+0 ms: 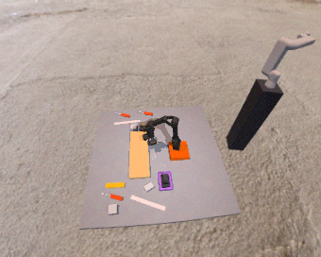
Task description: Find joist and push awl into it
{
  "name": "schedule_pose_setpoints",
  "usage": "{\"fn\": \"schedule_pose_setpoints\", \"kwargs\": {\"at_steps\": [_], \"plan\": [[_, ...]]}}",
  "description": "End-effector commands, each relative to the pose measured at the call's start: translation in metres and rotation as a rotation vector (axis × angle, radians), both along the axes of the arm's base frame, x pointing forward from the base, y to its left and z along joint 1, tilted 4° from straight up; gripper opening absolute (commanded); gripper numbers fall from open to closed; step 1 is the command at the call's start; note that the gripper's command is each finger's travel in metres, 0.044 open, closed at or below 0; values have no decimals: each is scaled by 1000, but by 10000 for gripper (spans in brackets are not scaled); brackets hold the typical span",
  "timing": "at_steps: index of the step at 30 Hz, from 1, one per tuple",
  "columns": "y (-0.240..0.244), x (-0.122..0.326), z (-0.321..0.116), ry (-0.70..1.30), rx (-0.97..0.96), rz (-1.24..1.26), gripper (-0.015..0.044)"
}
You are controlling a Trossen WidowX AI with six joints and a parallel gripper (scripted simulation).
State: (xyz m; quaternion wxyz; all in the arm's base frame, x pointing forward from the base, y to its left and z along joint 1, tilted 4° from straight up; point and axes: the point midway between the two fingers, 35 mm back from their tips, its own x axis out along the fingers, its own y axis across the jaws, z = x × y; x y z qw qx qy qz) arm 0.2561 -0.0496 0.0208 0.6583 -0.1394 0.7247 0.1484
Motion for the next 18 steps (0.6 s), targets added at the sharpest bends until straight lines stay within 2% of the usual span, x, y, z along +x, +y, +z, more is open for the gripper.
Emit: {"fn": "schedule_pose_setpoints", "kwargs": {"at_steps": [1, 18], "plan": [[1, -5, -1, 4, -4, 0, 440], [2, -5, -23, 4, -4, 0, 440]]}}
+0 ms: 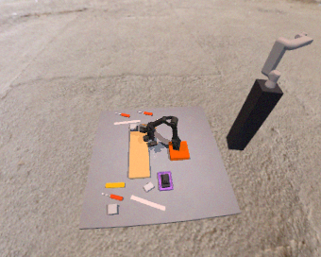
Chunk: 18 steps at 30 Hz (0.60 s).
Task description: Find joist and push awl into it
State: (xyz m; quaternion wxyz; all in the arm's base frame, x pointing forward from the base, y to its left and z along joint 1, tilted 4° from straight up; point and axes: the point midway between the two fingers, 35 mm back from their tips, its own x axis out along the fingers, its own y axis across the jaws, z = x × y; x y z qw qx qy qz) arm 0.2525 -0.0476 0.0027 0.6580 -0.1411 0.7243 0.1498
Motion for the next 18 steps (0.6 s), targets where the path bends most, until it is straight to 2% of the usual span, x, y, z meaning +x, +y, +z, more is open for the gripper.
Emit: {"fn": "schedule_pose_setpoints", "kwargs": {"at_steps": [1, 18], "plan": [[0, -2, -6, 4, -4, -5, 440], [1, -4, -32, 5, -4, -5, 440]]}}
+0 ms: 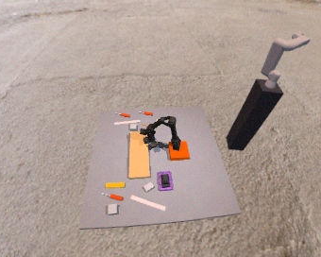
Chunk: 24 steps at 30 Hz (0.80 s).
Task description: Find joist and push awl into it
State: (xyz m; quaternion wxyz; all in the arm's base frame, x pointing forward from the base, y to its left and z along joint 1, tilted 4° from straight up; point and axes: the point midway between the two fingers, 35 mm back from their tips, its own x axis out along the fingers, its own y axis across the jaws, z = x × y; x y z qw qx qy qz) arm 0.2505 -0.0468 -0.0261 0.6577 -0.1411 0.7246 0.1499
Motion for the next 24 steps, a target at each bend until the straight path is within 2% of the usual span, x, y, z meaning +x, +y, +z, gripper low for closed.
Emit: {"fn": "schedule_pose_setpoints", "kwargs": {"at_steps": [1, 15, 24], "plan": [[0, -2, -4, 4, -4, -5, 440], [0, -2, -4, 4, -4, -5, 73], [0, 0, 2, 4, -4, -5, 0]]}}
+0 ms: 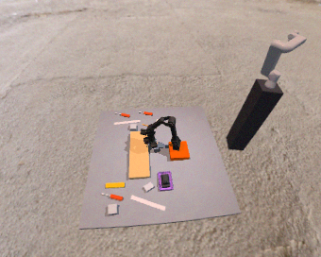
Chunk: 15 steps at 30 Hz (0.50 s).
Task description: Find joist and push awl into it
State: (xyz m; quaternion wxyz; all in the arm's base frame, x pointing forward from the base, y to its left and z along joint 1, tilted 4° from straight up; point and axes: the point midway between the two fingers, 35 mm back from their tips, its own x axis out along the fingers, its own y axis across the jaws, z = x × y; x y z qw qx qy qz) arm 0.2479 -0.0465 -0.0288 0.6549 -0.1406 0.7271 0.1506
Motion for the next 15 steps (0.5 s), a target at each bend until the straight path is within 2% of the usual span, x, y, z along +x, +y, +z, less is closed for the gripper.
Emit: {"fn": "schedule_pose_setpoints", "kwargs": {"at_steps": [1, 15], "plan": [[-1, 3, 9, -4, -4, -5, 0], [-3, 9, 104, -5, -4, -5, 0]]}}
